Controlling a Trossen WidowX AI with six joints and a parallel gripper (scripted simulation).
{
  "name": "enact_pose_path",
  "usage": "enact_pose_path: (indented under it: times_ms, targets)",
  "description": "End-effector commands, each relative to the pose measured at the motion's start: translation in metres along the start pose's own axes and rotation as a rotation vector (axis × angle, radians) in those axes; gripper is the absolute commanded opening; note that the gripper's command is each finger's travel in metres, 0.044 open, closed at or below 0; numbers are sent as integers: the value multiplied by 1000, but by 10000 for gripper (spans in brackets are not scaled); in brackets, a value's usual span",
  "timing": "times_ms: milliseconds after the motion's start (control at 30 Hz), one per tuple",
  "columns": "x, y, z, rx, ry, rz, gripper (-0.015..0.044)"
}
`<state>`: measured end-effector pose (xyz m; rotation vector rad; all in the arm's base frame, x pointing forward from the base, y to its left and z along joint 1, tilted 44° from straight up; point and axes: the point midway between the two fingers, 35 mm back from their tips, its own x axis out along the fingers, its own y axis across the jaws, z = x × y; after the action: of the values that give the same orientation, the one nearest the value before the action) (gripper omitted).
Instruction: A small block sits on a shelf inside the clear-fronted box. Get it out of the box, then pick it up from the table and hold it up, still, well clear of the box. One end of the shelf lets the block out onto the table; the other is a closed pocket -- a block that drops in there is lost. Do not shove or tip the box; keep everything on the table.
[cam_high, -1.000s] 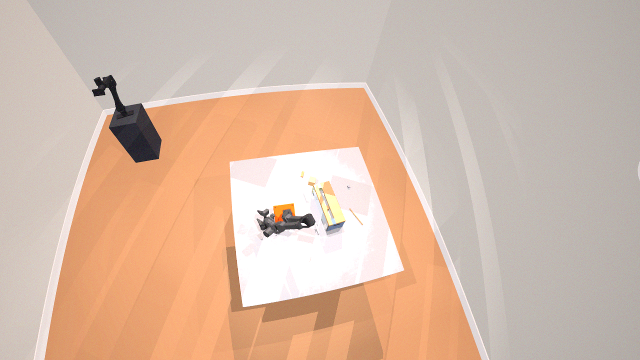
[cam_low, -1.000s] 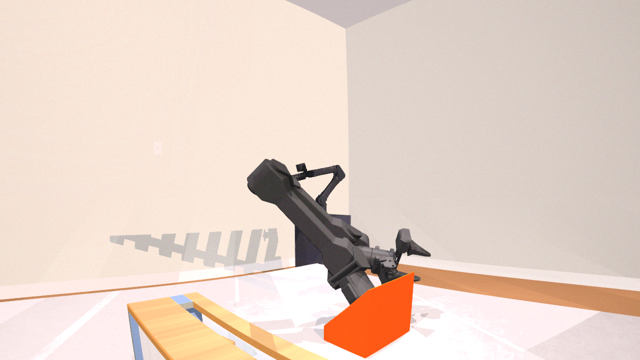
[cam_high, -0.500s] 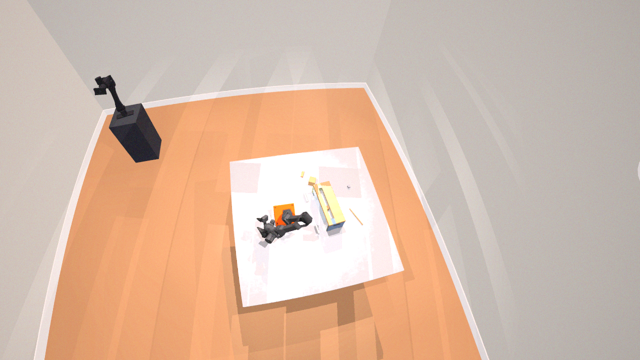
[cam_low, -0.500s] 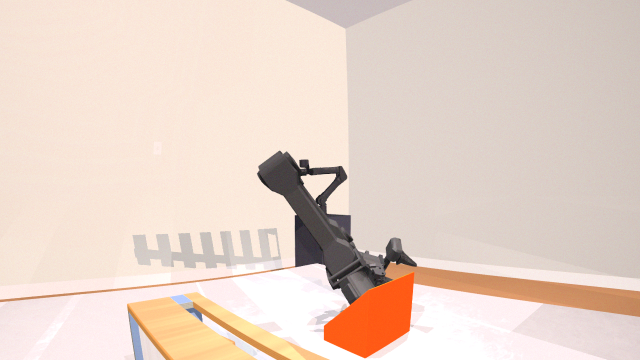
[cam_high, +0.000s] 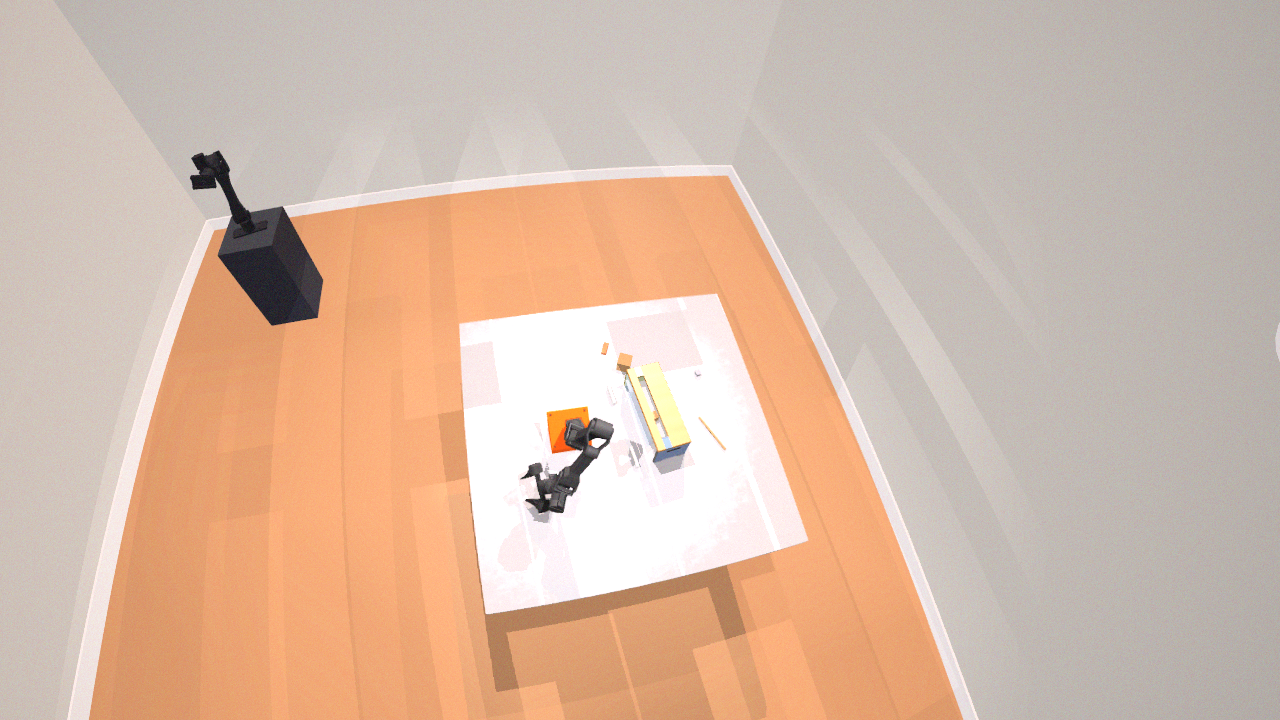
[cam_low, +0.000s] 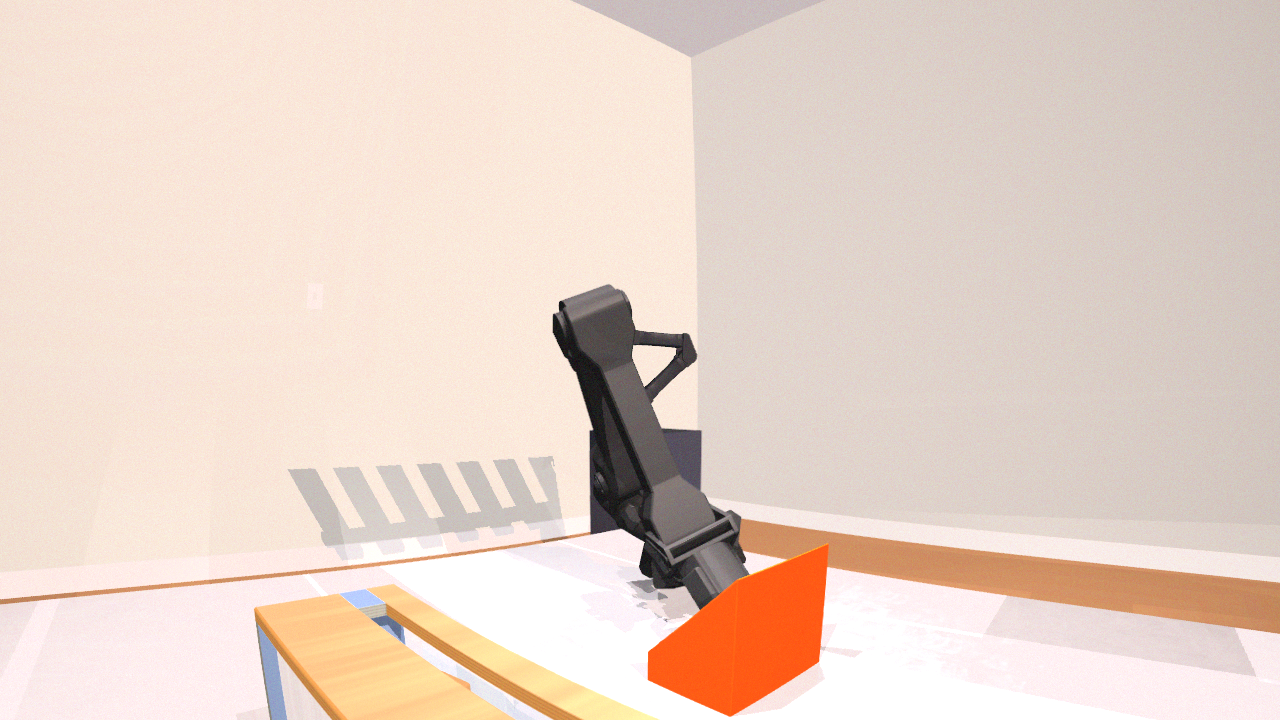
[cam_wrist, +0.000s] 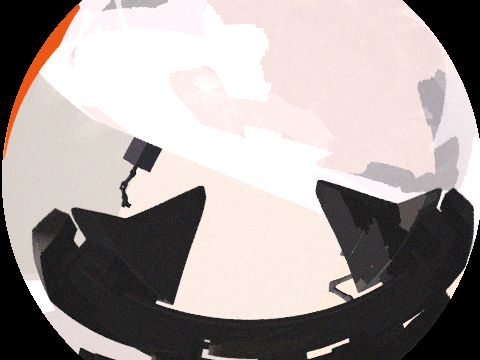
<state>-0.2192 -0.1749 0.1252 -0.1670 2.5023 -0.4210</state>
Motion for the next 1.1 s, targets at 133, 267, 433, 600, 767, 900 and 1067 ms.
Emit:
enact_pose_path:
  times_ms: [133, 267, 433, 600, 767, 900, 1067]
  targets:
    - [-45, -85, 4, 215, -75, -274, 400]
    - [-76, -121, 10, 320, -150, -398, 400]
    - [-126, -163, 20, 460, -285, -549, 400]
    - [-183, -191, 39, 556, -467, -665, 400]
    - [-243, -205, 73, 594, -680, -724, 400]
    - [-290, -204, 107, 571, -851, -729, 400]
    - [-345, -192, 149, 498, -1034, -712, 400]
